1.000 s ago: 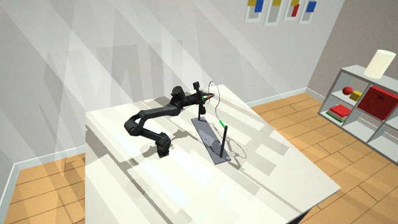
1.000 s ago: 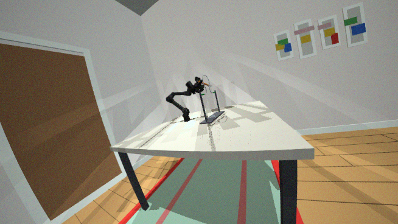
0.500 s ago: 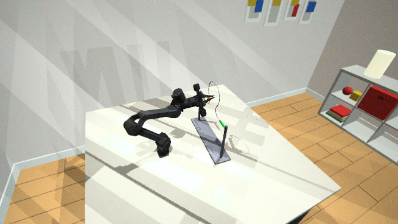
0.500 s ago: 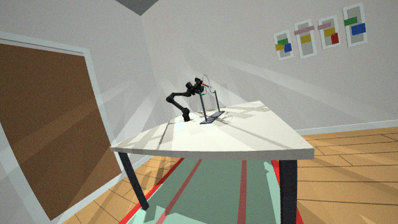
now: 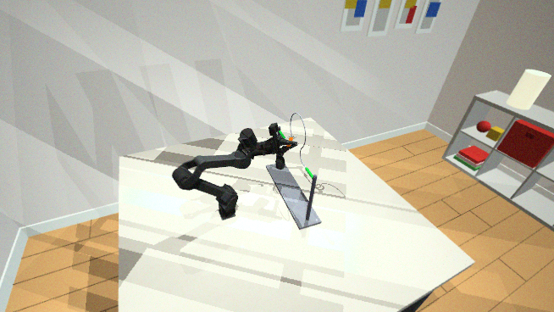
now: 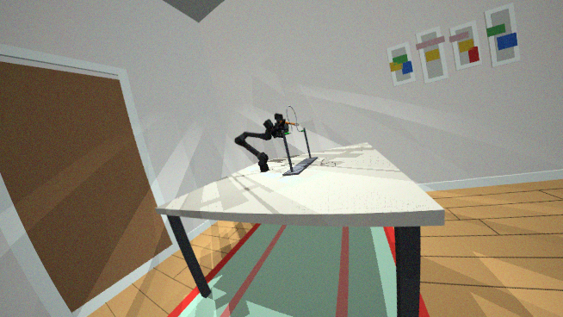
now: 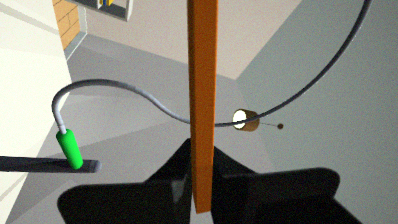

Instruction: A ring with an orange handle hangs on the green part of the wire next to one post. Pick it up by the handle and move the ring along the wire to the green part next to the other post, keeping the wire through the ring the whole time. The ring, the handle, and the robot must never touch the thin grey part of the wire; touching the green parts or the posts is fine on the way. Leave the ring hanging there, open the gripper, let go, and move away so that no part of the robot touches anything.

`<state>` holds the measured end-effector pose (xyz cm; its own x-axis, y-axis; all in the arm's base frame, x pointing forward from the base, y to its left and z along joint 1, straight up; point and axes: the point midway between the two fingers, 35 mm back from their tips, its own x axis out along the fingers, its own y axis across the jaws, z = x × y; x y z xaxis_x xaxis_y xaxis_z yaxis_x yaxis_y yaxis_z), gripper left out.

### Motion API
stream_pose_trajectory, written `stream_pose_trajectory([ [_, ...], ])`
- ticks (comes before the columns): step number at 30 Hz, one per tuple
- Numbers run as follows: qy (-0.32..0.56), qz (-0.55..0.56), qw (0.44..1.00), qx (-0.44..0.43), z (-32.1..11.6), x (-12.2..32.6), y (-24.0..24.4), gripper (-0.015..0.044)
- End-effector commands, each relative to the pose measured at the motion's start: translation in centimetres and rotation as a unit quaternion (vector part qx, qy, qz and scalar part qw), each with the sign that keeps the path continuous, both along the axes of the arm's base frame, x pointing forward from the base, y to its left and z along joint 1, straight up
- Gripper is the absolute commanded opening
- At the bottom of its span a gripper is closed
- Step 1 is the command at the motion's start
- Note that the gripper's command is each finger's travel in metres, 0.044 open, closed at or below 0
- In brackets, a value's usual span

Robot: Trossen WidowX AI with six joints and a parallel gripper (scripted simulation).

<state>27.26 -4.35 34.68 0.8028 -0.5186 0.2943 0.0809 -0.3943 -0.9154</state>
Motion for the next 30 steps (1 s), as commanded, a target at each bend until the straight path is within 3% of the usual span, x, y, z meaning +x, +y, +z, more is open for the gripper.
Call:
stream_pose_trajectory([
  [1, -0.006, -0.004, 0.999, 0.041, -1.2, -0.1, -0.4, -0.015],
  [30, -0.033, 0.012, 0.925, 0.377, -11.0, 0.3, 0.3, -0.015],
])
